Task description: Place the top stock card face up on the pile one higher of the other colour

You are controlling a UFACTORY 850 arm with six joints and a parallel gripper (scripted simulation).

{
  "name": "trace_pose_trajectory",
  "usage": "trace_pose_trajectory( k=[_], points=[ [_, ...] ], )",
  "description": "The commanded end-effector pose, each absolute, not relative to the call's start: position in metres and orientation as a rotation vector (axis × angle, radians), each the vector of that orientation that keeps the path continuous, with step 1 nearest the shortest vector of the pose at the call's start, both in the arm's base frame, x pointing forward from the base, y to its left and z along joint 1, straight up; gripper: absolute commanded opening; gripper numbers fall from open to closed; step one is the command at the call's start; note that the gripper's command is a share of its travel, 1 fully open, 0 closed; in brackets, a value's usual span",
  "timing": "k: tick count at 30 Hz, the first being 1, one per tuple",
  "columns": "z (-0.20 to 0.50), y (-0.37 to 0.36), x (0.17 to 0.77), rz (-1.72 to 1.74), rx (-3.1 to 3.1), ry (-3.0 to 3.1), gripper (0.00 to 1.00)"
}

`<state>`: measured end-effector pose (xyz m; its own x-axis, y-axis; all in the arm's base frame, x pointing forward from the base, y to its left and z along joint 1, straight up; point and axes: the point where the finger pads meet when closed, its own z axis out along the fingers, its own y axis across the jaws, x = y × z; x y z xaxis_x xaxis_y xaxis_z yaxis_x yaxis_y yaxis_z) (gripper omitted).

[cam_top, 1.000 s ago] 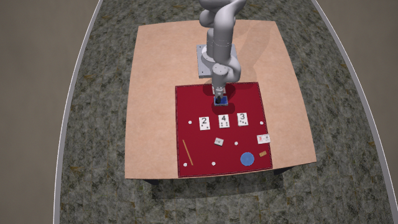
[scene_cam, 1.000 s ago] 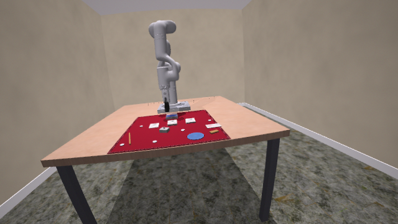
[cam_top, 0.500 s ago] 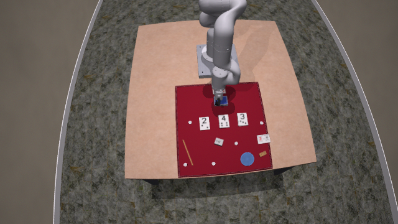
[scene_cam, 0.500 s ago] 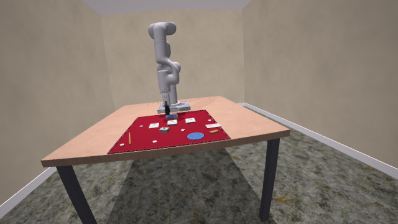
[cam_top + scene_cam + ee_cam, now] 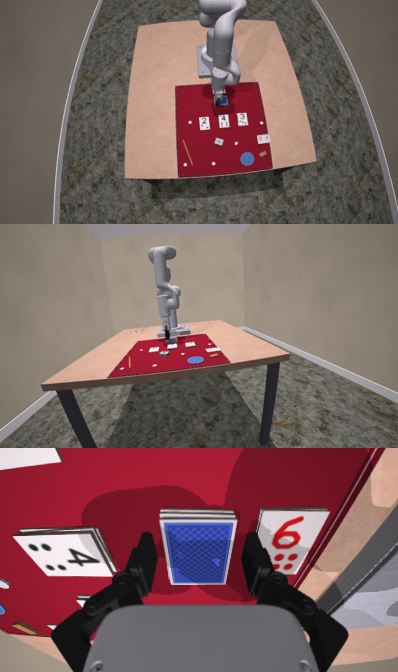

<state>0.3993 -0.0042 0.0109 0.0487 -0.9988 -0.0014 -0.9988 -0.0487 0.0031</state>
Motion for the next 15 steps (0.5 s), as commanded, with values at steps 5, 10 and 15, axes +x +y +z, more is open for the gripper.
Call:
trace_pose_trajectory(
  k=[5, 10, 15],
  points=[
    [0.0113, -0.0043, 0.4001, -0.003, 2.275, -2.167, 0.86],
    [0.0113, -0.0043, 0.4001, -0.003, 2.275, -2.167, 0.72],
    [0.0113, -0.0043, 0.4001, -0.003, 2.275, -2.167, 0.72]
  ],
)
